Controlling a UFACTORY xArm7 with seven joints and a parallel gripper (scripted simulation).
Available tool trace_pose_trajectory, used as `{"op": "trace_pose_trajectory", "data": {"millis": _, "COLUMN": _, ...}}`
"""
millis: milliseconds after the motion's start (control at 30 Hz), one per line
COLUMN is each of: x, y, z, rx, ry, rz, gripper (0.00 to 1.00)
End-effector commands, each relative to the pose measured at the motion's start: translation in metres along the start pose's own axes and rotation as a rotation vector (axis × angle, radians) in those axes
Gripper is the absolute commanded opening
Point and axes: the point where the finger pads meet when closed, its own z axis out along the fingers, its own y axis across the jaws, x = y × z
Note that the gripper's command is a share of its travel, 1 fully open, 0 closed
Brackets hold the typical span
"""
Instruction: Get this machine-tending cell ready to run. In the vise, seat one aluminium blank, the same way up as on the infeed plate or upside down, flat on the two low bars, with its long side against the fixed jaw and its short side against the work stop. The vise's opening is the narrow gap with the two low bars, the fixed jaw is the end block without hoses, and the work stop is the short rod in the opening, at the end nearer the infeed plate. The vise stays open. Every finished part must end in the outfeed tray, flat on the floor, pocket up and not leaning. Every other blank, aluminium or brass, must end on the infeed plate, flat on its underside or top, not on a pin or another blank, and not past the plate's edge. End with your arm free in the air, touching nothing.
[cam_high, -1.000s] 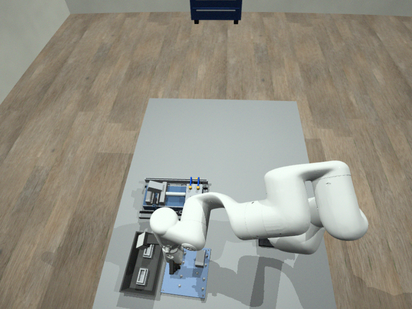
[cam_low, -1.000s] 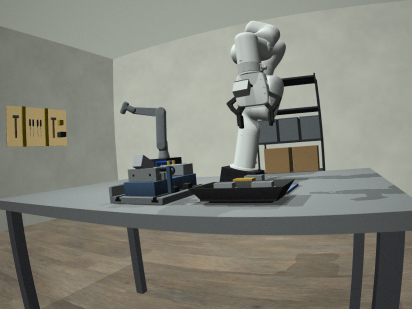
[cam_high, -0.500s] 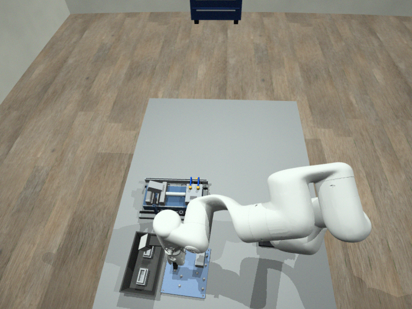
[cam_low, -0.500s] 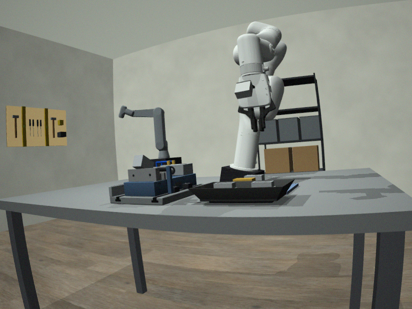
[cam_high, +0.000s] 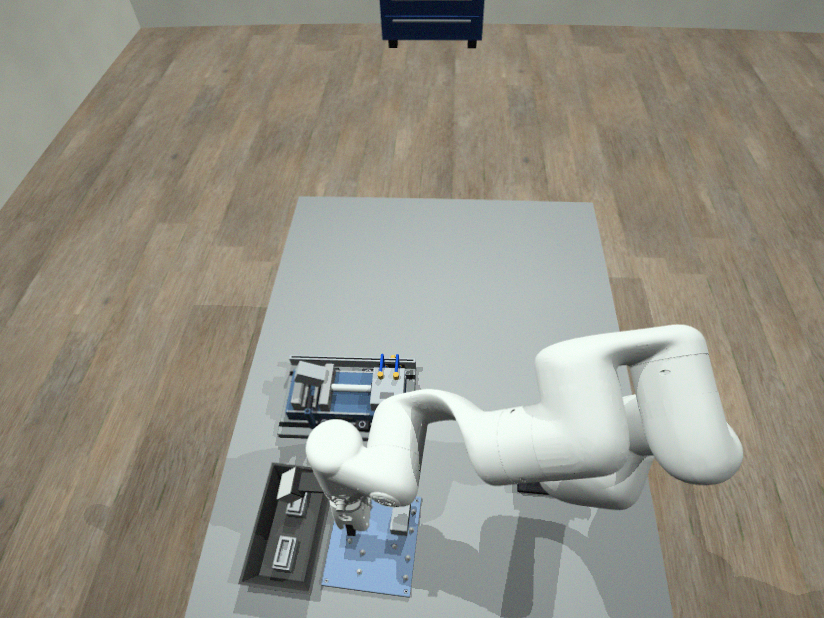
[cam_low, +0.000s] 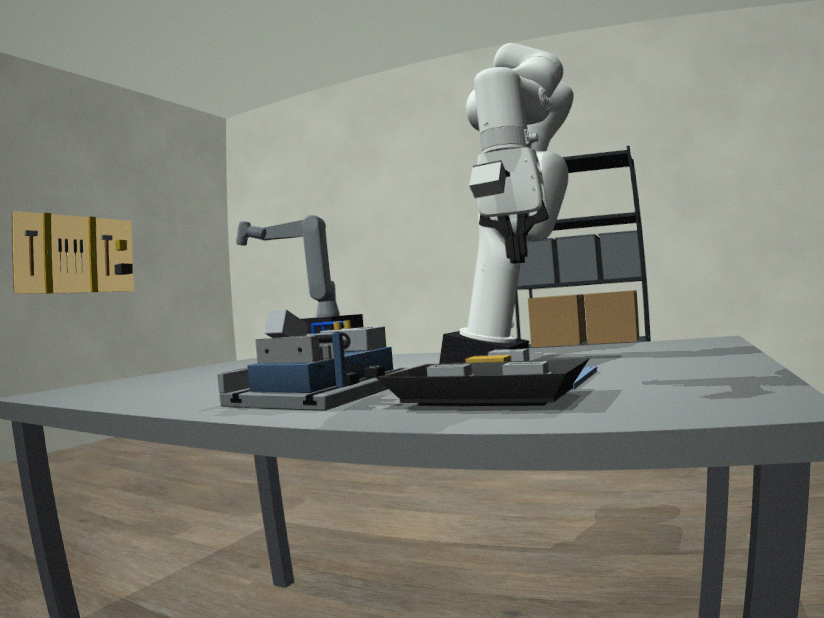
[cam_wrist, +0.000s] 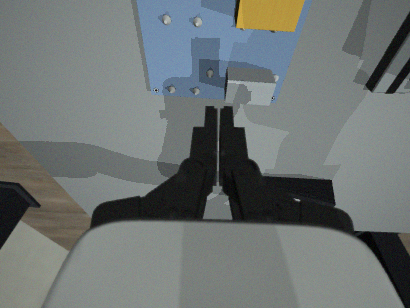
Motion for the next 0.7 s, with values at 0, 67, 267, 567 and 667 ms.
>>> {"op": "trace_pose_trajectory", "data": {"millis": 0, "x": 0.0012, "y": -0.0001, "z": -0.0014, "rx": 0.0, "ry": 0.004, "rz": 0.0, "gripper": 0.0}}
{"op": "trace_pose_trajectory", "data": {"millis": 67, "x": 0.0012, "y": -0.0001, "z": -0.0014, "rx": 0.0, "ry": 0.004, "rz": 0.0, "gripper": 0.0}}
{"op": "trace_pose_trajectory", "data": {"millis": 267, "x": 0.0012, "y": -0.0001, "z": -0.0014, "rx": 0.0, "ry": 0.004, "rz": 0.0, "gripper": 0.0}}
{"op": "trace_pose_trajectory", "data": {"millis": 567, "x": 0.0013, "y": -0.0001, "z": 0.0012, "rx": 0.0, "ry": 0.004, "rz": 0.0, "gripper": 0.0}}
{"op": "trace_pose_trajectory", "data": {"millis": 667, "x": 0.0013, "y": -0.0001, "z": 0.002, "rx": 0.0, "ry": 0.004, "rz": 0.0, "gripper": 0.0}}
